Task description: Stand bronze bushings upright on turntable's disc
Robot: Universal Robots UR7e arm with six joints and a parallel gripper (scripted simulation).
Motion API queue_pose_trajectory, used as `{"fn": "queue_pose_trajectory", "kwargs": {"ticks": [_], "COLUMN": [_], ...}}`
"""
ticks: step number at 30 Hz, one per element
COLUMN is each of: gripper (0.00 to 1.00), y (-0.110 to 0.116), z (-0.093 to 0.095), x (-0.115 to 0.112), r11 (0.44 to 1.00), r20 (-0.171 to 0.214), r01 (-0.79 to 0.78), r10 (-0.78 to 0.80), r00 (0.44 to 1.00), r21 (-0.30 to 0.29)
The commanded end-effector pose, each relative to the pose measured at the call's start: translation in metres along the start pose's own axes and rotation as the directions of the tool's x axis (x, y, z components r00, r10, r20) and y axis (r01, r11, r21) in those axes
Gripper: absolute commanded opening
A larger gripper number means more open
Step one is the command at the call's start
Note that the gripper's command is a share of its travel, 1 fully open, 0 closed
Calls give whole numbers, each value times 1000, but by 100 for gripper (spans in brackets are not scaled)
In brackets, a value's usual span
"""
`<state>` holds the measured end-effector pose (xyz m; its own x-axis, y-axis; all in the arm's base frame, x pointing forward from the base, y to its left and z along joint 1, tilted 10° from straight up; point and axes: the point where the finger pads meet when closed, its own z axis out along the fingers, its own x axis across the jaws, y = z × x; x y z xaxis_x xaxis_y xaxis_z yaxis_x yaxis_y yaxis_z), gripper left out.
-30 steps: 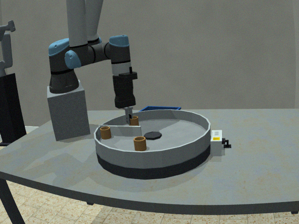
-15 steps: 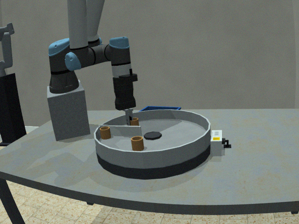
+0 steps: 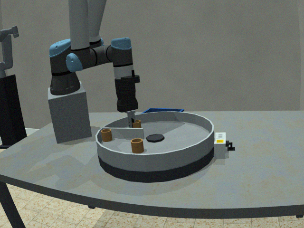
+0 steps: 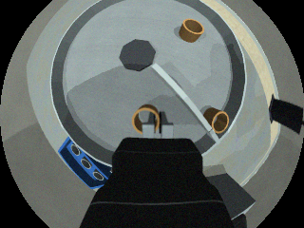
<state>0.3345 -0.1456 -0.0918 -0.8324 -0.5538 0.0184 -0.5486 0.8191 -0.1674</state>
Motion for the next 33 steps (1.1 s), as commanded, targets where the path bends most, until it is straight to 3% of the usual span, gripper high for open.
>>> {"fn": "queue_pose_trajectory", "kwargs": {"ticks": [1, 33], "gripper": [0, 0], "y": [0, 0], "z": [0, 4], "x": [0, 0], "r11": [1000, 1000], "r20": [0, 0], "r01": [0, 0], "r10": [0, 0], "r00": [1000, 1000], "r21": [1, 1]}}
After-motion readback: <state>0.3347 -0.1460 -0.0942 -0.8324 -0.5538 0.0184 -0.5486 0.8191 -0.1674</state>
